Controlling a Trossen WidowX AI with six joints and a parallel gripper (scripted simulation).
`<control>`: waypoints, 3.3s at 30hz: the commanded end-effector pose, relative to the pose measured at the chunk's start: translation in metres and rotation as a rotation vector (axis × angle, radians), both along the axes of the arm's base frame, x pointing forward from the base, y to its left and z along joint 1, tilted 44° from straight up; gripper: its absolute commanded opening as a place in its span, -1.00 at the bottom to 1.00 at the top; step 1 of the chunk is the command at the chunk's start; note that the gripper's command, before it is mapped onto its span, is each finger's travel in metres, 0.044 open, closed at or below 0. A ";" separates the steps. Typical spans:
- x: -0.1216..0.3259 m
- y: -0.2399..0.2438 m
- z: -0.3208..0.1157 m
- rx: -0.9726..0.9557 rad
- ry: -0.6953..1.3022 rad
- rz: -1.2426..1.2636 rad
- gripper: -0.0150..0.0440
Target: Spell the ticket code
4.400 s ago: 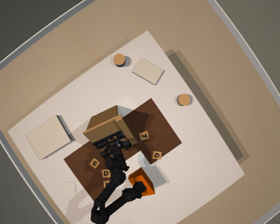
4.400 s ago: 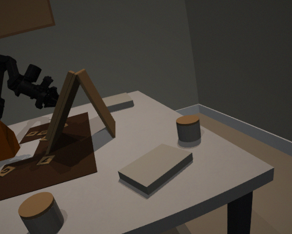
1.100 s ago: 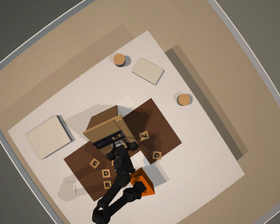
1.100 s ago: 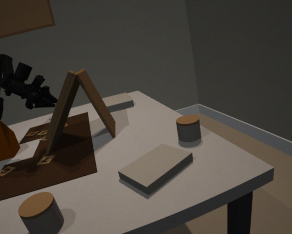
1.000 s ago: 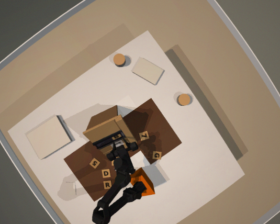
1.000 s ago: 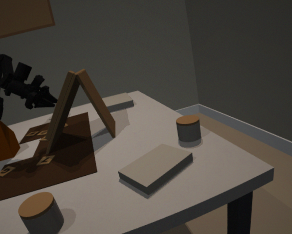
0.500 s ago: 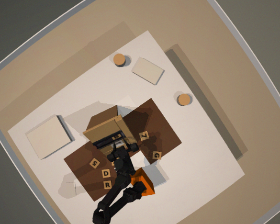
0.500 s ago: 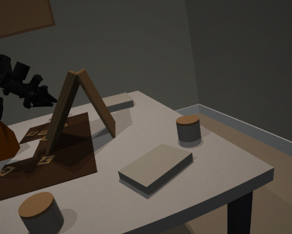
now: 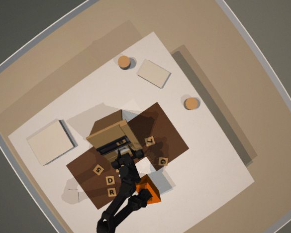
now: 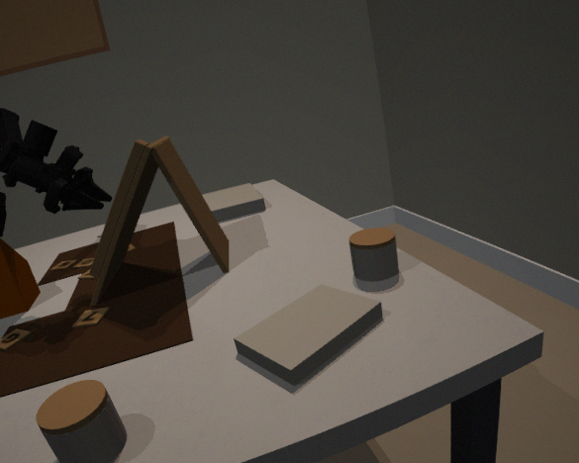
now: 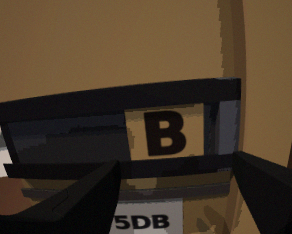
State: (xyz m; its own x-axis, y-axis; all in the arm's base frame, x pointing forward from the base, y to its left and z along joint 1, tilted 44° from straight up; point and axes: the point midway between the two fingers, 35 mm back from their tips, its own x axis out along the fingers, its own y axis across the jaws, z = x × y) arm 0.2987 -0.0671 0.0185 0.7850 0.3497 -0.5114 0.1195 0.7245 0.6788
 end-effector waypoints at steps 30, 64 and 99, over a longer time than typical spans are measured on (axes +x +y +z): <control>-0.001 0.000 0.002 0.000 0.001 0.000 -0.49; 0.034 0.020 0.032 0.074 0.495 0.477 -0.49; 0.047 0.025 0.023 0.074 0.494 0.477 -0.49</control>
